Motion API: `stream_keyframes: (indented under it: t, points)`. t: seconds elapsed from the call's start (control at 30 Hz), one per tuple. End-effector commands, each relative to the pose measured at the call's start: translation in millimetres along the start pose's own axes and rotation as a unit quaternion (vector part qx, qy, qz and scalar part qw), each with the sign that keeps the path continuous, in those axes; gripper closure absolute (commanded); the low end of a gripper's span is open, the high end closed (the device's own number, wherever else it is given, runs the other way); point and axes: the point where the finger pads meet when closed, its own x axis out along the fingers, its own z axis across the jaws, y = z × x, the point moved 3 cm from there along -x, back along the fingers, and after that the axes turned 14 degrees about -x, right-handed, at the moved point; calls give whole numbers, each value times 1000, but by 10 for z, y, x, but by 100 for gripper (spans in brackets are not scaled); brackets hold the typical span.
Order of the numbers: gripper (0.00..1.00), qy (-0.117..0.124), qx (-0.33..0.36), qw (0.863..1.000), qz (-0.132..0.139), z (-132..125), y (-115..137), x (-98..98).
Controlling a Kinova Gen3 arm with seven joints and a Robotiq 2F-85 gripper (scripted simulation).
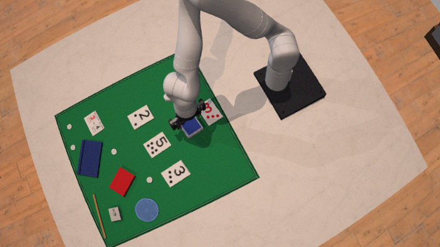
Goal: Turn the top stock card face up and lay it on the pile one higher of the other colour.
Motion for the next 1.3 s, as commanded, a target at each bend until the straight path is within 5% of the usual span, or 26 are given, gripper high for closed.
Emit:
stream_keyframes:
  t: [0.0,1.27]
  points:
    - [15,0,0,1000,0,-3,-1,4]
    - [15,0,0,1000,0,-7,1,109]
